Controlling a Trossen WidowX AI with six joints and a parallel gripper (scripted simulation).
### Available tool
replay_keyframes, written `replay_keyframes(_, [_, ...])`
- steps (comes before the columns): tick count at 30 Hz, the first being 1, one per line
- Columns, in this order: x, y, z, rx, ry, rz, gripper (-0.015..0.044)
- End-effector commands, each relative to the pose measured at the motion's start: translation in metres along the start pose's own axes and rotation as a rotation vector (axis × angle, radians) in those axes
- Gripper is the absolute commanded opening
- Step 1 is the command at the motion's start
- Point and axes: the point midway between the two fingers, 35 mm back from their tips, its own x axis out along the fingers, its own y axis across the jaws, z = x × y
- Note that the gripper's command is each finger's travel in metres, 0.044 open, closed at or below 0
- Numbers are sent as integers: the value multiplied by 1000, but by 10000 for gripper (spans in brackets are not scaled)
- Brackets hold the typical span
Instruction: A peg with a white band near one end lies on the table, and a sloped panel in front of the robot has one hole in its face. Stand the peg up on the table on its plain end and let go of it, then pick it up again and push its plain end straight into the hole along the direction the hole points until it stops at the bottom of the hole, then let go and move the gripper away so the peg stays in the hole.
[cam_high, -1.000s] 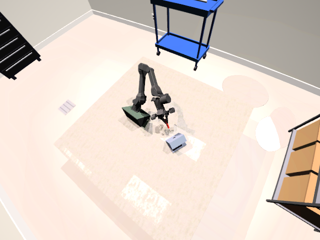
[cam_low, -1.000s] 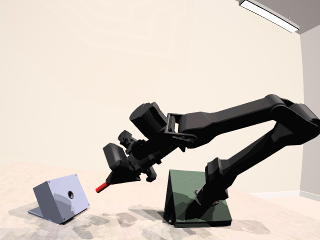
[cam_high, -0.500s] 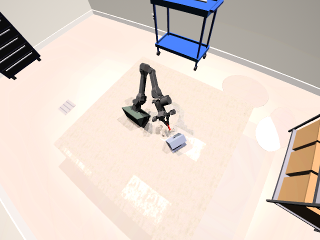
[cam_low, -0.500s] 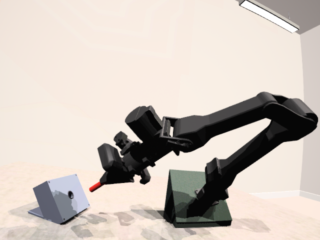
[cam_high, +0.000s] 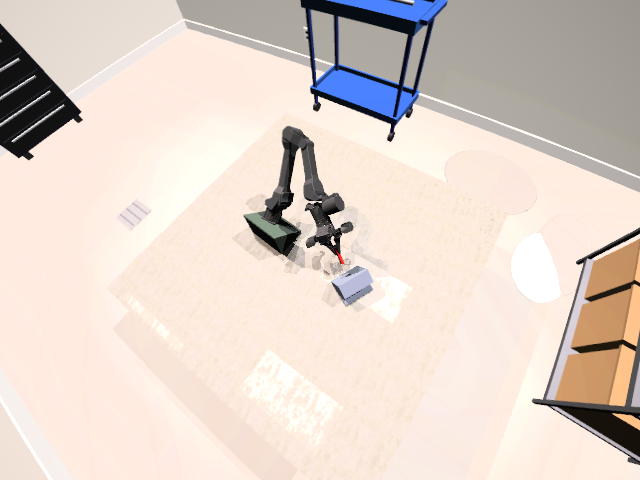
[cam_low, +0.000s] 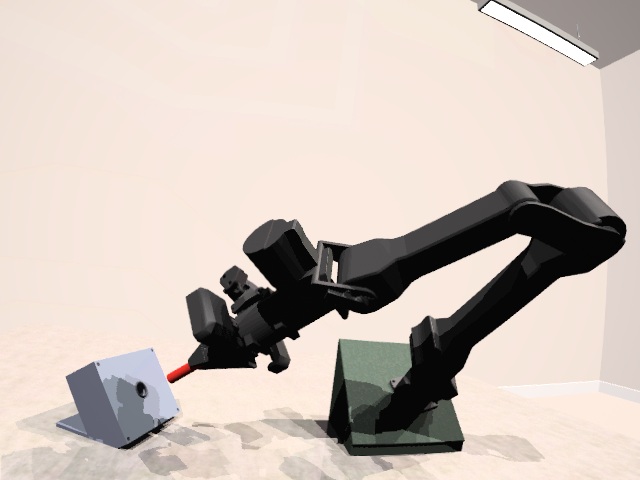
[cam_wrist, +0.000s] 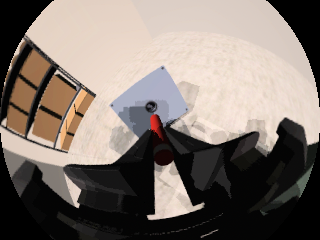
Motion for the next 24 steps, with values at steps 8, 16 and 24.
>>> replay_keyframes(8, [11, -1, 1, 26, -22, 18, 0])
replay_keyframes(16, [15, -1, 2, 29, -33, 31, 0])
replay_keyframes(24, [21, -2, 1, 20, -47, 47, 0])
